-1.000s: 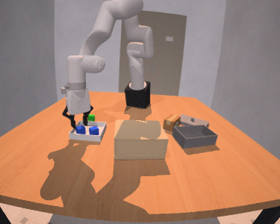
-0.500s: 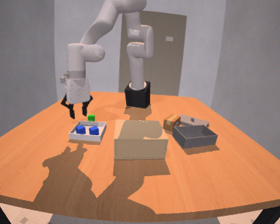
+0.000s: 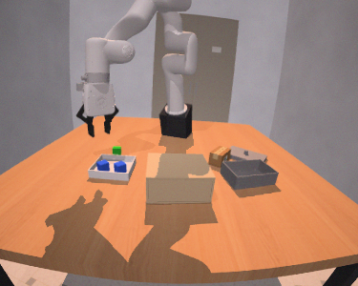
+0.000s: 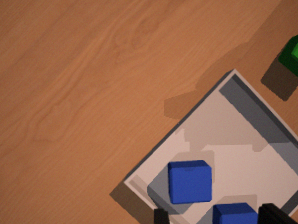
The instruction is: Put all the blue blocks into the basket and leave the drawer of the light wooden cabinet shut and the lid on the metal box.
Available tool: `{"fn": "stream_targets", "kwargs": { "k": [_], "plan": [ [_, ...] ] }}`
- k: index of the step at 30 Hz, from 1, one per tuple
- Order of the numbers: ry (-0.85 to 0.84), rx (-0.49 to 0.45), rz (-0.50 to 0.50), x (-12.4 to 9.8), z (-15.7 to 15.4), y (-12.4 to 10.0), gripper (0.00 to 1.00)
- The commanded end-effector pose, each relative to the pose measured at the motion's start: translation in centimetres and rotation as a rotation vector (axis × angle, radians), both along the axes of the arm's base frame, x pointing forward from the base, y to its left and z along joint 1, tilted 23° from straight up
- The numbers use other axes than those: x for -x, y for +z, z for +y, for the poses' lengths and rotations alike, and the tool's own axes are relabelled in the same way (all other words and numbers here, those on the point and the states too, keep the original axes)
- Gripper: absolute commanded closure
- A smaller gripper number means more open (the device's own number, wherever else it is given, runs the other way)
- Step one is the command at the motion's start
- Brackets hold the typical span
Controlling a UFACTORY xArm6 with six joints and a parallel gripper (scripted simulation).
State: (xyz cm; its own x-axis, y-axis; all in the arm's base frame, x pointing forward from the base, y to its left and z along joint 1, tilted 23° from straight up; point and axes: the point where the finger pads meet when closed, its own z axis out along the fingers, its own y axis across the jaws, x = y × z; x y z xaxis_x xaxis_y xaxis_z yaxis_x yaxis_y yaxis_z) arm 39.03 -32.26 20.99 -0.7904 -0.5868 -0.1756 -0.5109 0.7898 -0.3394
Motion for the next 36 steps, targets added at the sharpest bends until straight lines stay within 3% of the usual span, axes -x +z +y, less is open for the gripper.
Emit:
{"fn": "stream_targets", "kwargs": {
  "k": [1, 23, 28, 34, 36],
  "plan": [
    [0.0, 0.002, -0.002, 0.3, 0.2, 1.2, 0.44],
    [0.001, 0.002, -0.002, 0.8, 1.1, 2.2, 0.44],
    [0.008, 0.005, -0.001, 1.3, 4.8, 1.3, 0.44],
    [0.026, 0.011, 0.003, 2.3, 12.9, -0.8, 0.44],
    [0.026, 0.011, 0.003, 2.3, 12.9, -0.8, 0.44]
  ]
}}
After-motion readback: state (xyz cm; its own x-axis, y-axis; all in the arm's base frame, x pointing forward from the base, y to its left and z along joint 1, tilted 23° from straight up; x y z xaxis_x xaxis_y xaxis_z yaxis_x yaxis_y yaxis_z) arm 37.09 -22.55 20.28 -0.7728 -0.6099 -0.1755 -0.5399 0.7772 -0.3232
